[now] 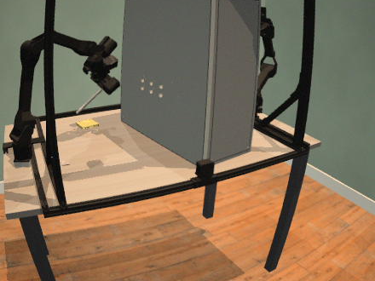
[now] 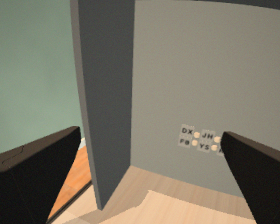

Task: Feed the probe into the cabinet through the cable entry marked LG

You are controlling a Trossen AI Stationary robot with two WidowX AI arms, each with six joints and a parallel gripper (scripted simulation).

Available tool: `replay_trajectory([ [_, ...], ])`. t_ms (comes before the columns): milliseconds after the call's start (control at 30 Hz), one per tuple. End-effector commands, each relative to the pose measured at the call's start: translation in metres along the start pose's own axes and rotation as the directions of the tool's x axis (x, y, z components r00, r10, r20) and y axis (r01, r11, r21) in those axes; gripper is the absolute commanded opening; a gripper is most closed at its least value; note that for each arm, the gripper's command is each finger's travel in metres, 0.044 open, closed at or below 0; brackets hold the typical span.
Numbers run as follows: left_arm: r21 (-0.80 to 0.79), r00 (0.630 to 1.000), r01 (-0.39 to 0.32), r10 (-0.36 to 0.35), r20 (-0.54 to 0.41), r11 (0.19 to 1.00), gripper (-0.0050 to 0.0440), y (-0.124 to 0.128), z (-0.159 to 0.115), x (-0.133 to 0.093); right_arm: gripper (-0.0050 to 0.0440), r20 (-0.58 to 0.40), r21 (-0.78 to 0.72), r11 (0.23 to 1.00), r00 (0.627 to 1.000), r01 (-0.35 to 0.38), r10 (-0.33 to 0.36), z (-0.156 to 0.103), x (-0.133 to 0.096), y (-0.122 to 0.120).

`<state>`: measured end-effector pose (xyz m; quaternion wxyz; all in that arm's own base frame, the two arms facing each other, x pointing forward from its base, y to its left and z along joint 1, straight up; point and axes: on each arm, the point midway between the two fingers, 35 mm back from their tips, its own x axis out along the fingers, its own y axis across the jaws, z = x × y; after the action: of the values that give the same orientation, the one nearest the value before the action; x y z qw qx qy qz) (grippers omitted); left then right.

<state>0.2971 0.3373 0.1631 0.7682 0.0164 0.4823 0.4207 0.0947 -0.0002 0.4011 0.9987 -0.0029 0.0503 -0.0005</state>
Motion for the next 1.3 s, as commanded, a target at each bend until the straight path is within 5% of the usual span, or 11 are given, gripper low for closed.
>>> replay_trajectory([
  [0,-0.111,0.997,-0.069,0.071,0.016,0.991,0.0,0.019,0.002,0.014,0.044,0.001,0.006,1.0,1.0,-0.001,0.001,0.0,0.0,0.0],
  [433,-0.405,0.97,-0.188,0.235,0.069,0.895,0.0,0.066,0.013,0.033,0.044,0.001,0.006,1.0,1.0,-0.001,0.001,0.0,0.0,0.0],
  [667,-0.507,0.957,-0.196,0.275,0.086,0.839,0.0,0.073,0.017,0.038,0.044,0.001,0.006,1.0,1.0,-0.001,0.001,0.0,0.0,0.0],
  [1267,-0.83,0.892,-0.135,0.431,0.137,0.542,0.0,0.1,0.033,0.055,0.044,0.001,0.006,1.0,1.0,-0.001,0.001,0.0,0.0,0.0],
])
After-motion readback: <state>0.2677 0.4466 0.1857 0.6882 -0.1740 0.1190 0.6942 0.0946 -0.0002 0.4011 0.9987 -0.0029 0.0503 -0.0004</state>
